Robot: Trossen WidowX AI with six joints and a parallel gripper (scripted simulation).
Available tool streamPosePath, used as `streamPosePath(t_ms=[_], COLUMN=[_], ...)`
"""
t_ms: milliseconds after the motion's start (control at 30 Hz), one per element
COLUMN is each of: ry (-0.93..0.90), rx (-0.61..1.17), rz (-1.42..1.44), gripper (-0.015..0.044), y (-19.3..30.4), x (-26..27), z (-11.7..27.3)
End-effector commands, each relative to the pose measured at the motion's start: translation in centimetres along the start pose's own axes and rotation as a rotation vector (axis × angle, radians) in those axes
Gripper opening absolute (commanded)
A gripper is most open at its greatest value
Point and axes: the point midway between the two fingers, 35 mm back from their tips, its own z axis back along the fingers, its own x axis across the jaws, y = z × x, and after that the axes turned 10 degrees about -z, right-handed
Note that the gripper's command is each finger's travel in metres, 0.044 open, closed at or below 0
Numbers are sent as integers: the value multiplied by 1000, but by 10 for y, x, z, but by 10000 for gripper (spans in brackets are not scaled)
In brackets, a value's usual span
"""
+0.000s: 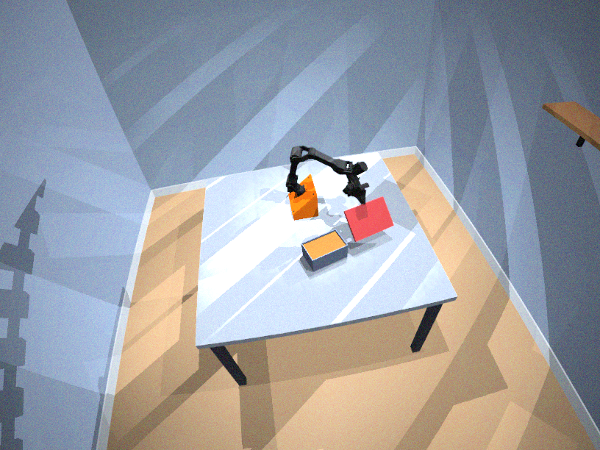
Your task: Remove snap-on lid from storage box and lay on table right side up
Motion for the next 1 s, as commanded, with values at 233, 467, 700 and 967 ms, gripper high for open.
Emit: streamPosePath(t_ms=[233,467,700,967], ry=[-12,-12,-12,-12], rx=[0,0,0,0], rz=[-8,-8,-8,-8], gripper=[0,0,0,0], y=[0,-1,-2,-3], x=[-2,-6,-10,-15], z=[-4,-8,-12,-16])
